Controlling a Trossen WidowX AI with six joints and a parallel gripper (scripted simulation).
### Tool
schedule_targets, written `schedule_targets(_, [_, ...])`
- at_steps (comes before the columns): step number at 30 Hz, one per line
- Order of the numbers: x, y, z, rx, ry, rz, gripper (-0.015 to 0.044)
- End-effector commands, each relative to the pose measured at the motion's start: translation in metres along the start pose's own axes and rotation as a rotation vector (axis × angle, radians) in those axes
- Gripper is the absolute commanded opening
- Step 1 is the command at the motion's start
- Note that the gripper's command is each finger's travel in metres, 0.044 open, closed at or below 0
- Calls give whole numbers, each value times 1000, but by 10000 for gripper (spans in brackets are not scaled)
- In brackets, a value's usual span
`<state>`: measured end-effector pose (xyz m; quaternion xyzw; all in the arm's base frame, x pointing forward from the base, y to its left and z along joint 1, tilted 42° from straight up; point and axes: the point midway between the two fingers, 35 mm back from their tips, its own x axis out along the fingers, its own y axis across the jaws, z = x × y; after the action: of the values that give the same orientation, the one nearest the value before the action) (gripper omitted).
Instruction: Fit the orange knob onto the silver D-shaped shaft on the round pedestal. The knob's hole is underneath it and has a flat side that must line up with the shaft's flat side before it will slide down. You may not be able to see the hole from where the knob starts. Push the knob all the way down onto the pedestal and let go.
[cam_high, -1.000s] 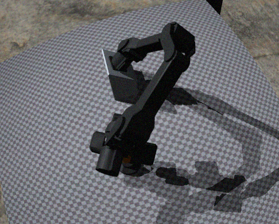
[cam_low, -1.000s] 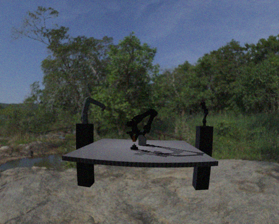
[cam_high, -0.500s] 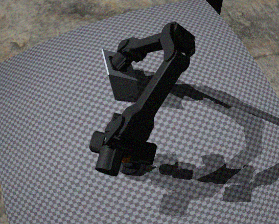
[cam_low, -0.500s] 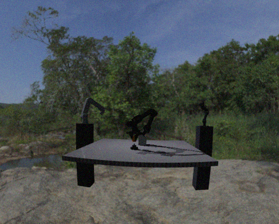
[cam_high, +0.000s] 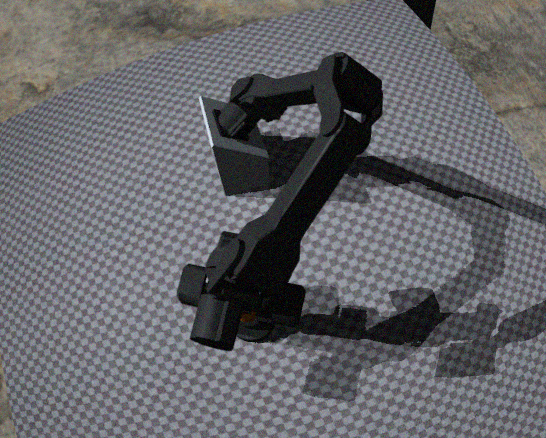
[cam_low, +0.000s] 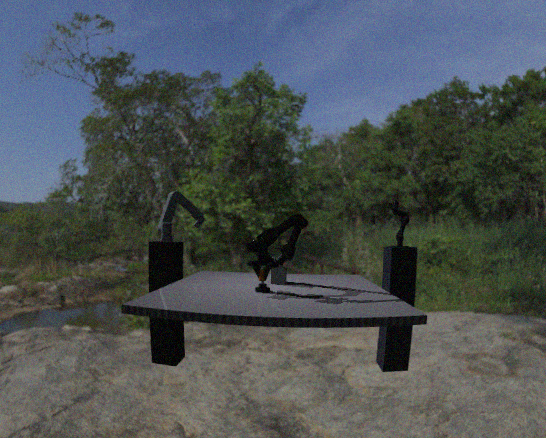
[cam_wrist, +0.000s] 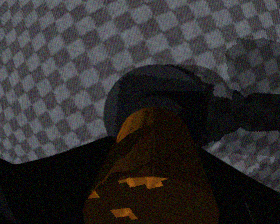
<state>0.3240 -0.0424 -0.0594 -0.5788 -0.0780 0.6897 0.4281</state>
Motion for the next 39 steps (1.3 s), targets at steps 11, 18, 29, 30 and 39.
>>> schedule_targets(11, [0, -2, 1, 4, 1, -7, 0])
schedule_targets(18, [-1, -1, 0, 6, 3, -5, 0])
schedule_targets(29, [2, -2, 0, 2, -1, -8, 0])
schedule_targets(30, [1, -2, 0, 3, 0, -7, 0])
schedule_targets(39, [-3, -4, 1, -30, 1, -6, 0])
